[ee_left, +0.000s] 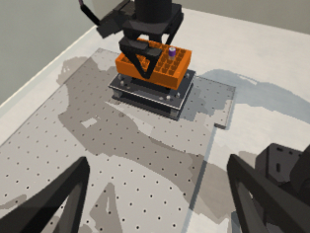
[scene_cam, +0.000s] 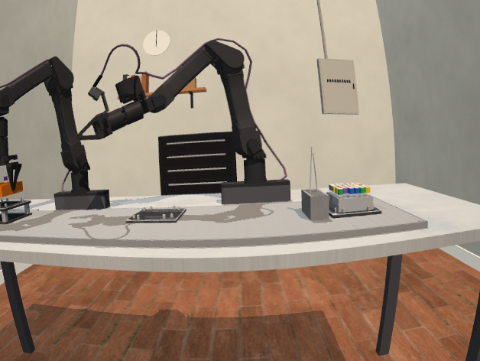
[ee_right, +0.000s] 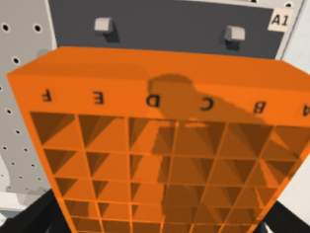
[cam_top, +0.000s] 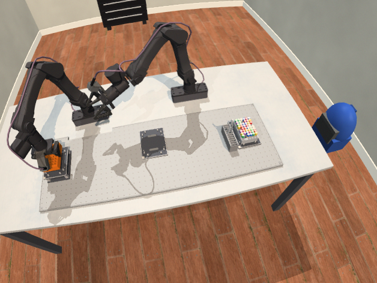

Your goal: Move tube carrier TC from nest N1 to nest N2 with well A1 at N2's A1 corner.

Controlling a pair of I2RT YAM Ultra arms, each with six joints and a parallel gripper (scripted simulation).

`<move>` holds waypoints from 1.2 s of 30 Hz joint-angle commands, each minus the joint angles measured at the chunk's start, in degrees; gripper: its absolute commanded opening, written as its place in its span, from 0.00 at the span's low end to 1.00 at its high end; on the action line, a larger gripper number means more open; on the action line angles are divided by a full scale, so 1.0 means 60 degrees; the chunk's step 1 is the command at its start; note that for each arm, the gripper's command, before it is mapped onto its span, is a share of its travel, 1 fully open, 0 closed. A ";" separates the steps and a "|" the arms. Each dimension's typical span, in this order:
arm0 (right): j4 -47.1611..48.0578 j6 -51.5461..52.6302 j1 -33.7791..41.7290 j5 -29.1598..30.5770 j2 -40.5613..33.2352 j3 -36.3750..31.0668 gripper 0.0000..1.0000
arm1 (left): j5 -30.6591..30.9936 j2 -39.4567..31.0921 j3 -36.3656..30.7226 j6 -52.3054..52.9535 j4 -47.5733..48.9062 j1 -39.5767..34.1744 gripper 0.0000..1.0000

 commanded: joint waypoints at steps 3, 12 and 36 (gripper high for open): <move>0.0429 -0.0071 -0.0105 -0.0240 -0.0210 -0.0231 0.84 | 0.0019 -0.0288 0.0260 0.0013 0.0118 0.0033 1.00; 0.1226 -0.0017 -0.0054 -0.0267 0.0204 -0.0709 0.84 | 0.0019 -0.0288 0.0260 0.0013 0.0118 0.0033 1.00; 0.1357 0.0089 0.0035 -0.0266 0.0124 -0.0823 1.00 | 0.0019 -0.0288 0.0260 0.0013 0.0118 0.0033 1.00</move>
